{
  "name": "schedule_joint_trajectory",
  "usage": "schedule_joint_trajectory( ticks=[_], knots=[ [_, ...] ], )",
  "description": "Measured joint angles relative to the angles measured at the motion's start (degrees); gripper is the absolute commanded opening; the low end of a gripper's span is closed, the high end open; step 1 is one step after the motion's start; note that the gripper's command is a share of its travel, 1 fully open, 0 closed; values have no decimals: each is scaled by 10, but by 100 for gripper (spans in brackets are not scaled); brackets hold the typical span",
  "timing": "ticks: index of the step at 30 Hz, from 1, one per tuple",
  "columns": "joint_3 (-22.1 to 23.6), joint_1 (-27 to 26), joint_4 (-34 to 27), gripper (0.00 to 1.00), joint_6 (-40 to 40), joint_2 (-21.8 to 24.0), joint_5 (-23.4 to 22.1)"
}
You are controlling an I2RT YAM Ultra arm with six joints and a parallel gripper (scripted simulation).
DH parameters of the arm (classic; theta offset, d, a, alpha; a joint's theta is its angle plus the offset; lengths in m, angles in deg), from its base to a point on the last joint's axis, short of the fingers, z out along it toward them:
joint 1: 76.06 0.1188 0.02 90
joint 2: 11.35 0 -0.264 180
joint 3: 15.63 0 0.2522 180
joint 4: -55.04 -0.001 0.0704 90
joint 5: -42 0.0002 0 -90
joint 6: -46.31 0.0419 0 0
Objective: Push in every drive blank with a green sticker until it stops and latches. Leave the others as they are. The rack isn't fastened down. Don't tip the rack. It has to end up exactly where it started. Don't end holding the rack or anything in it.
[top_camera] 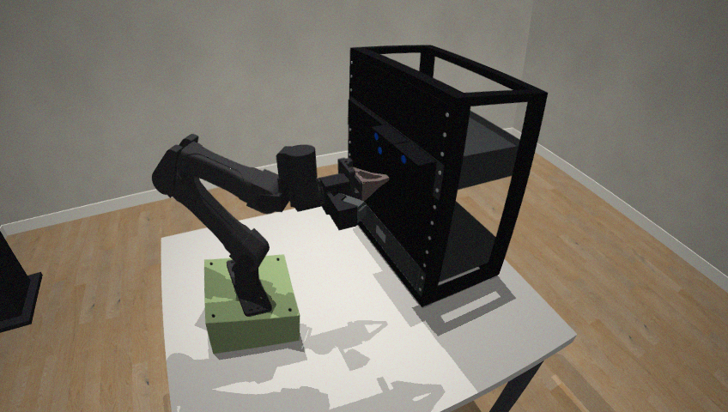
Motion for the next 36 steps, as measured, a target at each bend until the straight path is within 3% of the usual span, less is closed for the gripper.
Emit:
schedule_joint_trajectory(
  ticks=[5, 16, 28, 36],
  knots=[
    [5, -38, -28, 0, 5, 36, -39],
    [13, -57, -56, 0, 8, 55, -75],
    [50, -176, -122, 0, 37, 204, -167],
    [52, -227, -144, 0, 54, 226, -228]
  ],
)
